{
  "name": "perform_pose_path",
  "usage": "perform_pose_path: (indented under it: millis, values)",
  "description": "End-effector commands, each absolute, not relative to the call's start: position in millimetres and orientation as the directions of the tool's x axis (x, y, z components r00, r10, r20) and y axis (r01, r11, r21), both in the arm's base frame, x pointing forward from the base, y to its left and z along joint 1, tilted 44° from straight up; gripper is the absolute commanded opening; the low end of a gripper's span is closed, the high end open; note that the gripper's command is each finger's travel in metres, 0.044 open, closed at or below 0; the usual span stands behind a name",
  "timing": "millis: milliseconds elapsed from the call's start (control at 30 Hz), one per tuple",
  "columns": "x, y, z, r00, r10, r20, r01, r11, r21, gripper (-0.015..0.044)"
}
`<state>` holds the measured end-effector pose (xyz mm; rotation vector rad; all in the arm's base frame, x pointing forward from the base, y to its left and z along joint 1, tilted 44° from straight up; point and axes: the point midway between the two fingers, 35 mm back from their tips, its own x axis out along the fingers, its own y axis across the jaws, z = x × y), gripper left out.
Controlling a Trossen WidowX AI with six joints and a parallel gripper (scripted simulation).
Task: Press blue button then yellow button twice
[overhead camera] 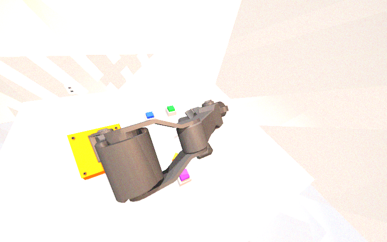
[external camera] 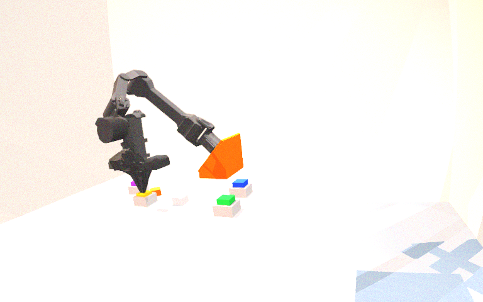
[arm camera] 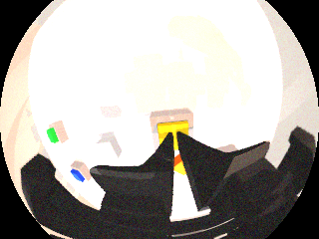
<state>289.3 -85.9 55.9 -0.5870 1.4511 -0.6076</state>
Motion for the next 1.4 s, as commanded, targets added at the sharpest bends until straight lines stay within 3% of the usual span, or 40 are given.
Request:
perform_pose_path:
  millis: [0, 333, 1367]
  values:
    - [286.8, -87.7, 53.3, 0.017, -0.7, -0.714, 0.015, 0.715, -0.699, 0.002]
    - [286.3, -63.0, 78.2, 0.017, -0.698, -0.716, 0.015, 0.716, -0.698, 0.002]
    - [286.8, -87.7, 53.3, 0.017, -0.7, -0.714, 0.015, 0.715, -0.699, 0.002]
